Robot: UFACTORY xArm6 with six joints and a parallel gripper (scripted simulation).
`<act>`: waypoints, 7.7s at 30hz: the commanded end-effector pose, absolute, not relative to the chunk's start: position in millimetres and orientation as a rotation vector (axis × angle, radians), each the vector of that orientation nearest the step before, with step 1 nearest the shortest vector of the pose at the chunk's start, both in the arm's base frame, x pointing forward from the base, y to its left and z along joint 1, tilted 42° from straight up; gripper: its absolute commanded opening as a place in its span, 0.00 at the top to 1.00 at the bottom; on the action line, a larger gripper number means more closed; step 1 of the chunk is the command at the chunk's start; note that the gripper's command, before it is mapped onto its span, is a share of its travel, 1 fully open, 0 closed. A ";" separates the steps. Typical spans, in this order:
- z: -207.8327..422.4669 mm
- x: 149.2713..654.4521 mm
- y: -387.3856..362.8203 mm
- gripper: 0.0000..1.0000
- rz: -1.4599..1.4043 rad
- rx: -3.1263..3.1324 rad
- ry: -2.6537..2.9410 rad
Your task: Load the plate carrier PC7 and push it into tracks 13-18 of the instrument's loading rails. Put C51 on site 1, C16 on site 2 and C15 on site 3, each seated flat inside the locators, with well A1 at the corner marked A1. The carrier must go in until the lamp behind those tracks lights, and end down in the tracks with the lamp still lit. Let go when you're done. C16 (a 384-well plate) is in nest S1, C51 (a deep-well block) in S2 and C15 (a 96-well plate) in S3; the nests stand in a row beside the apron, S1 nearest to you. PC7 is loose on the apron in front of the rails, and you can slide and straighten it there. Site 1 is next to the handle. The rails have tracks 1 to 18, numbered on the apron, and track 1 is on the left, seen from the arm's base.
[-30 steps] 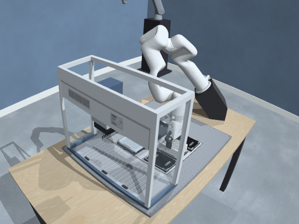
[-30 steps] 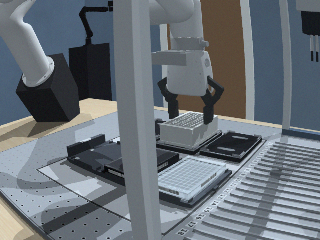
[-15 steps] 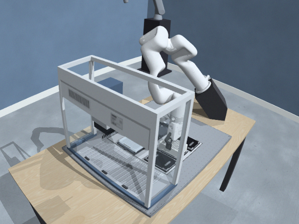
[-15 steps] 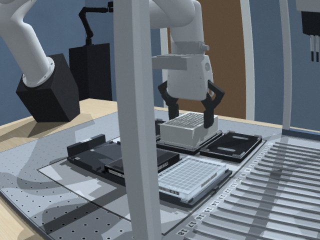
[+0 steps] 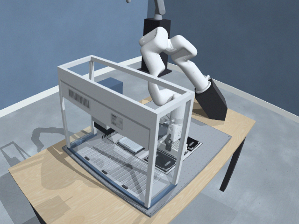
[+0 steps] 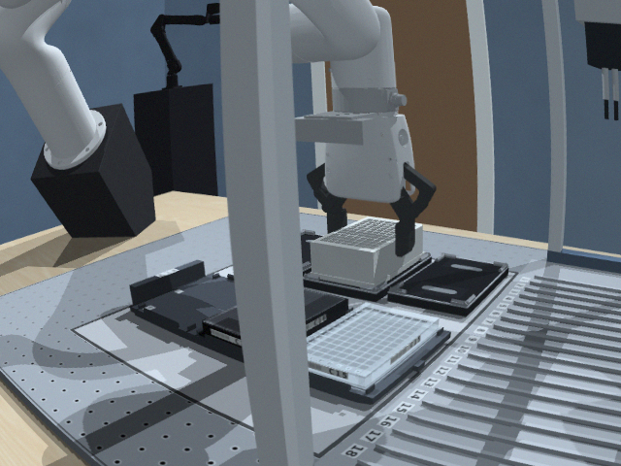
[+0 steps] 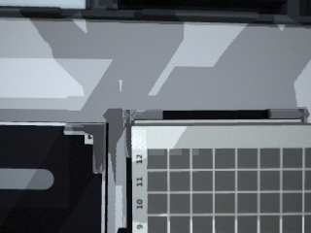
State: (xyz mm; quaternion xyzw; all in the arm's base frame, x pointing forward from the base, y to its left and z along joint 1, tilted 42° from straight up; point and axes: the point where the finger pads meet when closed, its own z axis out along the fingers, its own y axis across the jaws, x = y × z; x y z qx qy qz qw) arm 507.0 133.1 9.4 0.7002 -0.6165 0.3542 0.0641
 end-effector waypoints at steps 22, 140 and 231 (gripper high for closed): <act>10.0 507.9 134.0 1.00 1.071 2.117 -1.863; 58.2 480.7 168.2 1.00 1.071 2.117 -1.863; 161.0 382.9 63.4 1.00 0.738 2.517 -0.437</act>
